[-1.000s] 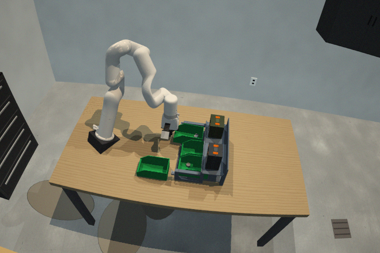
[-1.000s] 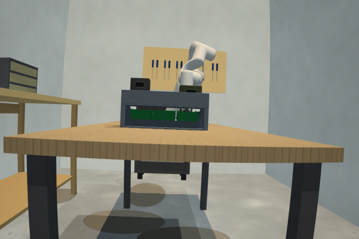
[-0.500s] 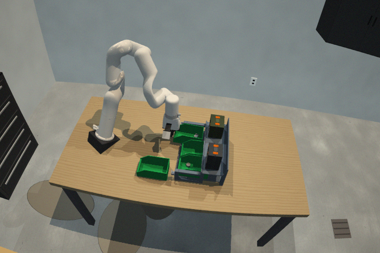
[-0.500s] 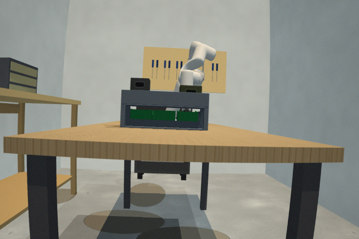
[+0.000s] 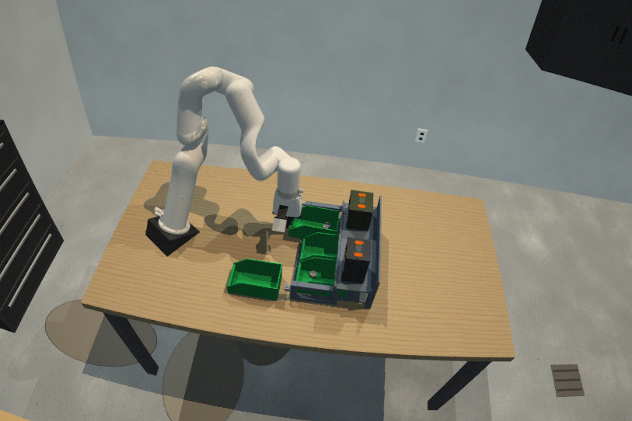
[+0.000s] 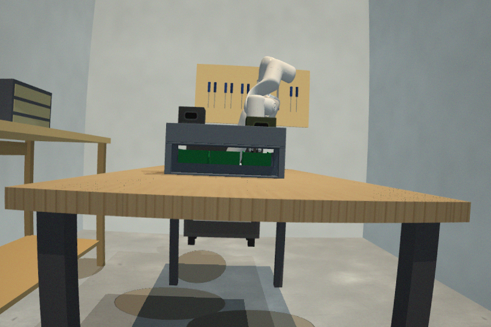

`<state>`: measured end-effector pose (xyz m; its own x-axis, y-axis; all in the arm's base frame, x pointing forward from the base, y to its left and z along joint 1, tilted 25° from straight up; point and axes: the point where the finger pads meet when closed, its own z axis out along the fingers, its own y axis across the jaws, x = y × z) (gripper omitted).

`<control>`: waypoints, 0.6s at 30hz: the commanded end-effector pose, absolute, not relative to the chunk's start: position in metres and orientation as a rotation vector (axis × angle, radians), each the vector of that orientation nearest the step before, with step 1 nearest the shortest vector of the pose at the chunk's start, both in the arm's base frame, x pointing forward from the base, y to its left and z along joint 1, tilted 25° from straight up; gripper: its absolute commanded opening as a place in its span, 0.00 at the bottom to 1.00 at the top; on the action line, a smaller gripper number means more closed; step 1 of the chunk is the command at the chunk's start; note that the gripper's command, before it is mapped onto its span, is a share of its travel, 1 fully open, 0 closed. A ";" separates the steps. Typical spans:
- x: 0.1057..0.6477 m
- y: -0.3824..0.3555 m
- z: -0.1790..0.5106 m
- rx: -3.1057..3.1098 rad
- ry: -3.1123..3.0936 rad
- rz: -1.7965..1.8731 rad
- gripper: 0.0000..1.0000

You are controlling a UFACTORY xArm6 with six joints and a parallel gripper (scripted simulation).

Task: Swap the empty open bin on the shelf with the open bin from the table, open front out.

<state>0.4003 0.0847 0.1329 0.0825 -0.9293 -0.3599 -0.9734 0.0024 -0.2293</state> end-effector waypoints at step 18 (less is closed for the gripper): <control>0.404 0.084 0.135 -1.954 1.873 0.139 0.00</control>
<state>0.4019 0.0847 0.1334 0.0826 -0.9293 -0.3598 -0.9732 0.0025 -0.2299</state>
